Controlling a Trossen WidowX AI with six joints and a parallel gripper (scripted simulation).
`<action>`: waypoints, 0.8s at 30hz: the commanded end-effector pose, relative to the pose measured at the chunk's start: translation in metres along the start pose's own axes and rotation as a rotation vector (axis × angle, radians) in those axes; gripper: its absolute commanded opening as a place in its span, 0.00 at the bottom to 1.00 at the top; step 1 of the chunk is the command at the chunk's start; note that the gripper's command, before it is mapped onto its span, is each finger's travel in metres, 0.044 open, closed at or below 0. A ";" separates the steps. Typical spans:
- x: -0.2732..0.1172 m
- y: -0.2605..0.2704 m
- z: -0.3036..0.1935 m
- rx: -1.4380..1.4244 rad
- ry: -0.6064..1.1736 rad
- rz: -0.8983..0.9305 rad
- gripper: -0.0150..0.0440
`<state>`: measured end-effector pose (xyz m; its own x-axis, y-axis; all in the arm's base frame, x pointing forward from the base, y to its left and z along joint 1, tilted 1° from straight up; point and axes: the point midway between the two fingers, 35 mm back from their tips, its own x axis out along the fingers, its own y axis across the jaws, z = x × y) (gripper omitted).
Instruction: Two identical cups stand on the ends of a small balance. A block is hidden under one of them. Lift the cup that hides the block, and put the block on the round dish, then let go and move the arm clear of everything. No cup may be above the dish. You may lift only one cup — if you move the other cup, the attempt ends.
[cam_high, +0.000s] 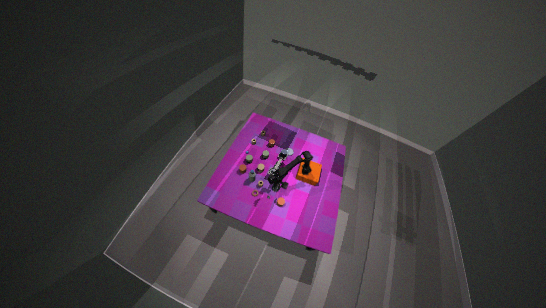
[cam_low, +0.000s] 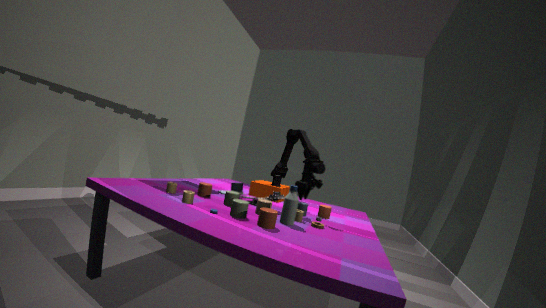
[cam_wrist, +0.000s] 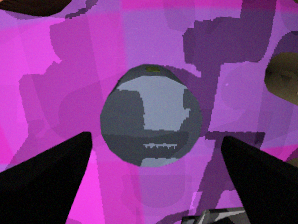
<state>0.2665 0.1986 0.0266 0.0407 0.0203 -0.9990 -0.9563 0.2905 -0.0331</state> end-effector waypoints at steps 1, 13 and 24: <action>-0.001 0.000 -0.009 0.004 0.006 0.017 0.78; -0.026 -0.048 -0.050 0.276 -0.014 -0.001 0.69; -0.045 -0.084 -0.096 0.570 -0.004 -0.020 0.69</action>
<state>0.3154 0.0928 0.0672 0.0647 0.0228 -0.9976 -0.6942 0.7193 -0.0285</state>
